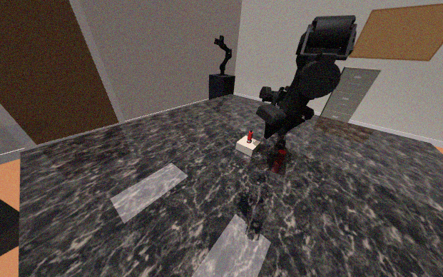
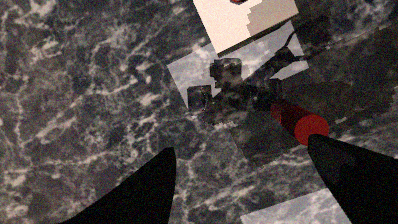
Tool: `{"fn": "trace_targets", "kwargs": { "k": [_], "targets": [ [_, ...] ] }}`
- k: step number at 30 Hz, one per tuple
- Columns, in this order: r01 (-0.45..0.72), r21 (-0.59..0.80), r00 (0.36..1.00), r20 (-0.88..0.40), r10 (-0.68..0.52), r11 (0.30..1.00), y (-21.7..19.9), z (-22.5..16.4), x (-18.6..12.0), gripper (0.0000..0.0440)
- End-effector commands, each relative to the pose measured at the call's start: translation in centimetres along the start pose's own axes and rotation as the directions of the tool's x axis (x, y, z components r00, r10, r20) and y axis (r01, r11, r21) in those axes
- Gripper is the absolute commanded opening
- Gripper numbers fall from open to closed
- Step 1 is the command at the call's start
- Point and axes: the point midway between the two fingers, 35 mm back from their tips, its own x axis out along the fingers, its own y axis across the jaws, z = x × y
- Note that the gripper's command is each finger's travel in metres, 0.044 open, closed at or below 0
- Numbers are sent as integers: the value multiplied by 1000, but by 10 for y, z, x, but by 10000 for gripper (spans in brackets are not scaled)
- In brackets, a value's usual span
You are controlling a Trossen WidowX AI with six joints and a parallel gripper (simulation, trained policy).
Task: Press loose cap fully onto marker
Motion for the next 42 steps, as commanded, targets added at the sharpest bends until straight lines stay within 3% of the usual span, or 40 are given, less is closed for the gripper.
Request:
{"fn": "trace_targets", "kwargs": {
  "k": [1, 23, 42],
  "targets": [
    [46, -3, 999, -4, -46, 999, -8, -4, 6, 337],
    [253, -49, 966, -41, -255, 966, -47, -22, 33, 329],
    [325, -113, 942, -52, -332, 939, -66, -29, 71, 296]
  ]
}}
